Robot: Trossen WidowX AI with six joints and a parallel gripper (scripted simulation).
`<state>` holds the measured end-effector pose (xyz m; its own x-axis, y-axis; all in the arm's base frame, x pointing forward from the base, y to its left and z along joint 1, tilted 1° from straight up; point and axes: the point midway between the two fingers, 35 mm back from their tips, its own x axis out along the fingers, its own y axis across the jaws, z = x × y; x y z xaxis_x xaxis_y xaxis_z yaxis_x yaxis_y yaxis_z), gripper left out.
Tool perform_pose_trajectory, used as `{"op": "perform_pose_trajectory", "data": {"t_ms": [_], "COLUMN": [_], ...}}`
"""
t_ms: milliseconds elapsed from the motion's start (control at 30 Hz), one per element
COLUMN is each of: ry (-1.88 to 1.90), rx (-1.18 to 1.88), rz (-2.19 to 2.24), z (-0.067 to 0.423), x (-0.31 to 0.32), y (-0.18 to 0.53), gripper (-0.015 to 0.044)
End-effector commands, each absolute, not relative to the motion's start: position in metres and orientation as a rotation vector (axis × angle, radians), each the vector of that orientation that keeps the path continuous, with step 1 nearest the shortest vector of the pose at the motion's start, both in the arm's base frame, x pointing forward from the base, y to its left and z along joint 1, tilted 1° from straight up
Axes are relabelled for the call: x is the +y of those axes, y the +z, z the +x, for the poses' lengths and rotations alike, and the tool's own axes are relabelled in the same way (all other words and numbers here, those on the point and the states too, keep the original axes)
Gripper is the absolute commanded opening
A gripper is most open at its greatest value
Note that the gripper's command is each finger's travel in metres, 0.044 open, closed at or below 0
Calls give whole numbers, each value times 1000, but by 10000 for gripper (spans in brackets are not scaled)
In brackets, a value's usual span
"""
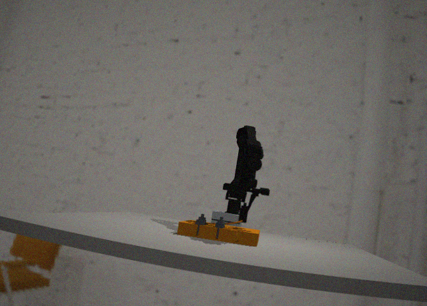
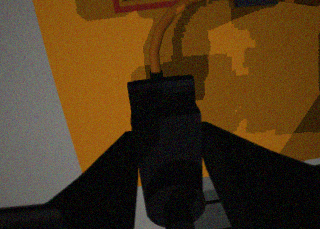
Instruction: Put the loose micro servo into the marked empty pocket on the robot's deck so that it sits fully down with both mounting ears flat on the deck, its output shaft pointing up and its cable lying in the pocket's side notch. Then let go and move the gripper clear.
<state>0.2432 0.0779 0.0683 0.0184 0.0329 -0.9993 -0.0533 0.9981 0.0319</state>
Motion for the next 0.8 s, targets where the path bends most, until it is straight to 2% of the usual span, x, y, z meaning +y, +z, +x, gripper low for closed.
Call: {"op": "perform_pose_trajectory", "data": {"t_ms": [0, 767], "ry": [69, 69], "rx": [1540, 1533], "rz": [-22, -22], "z": [259, 345], "x": [78, 83], "y": [71, 75], "gripper": [0, 0]}}
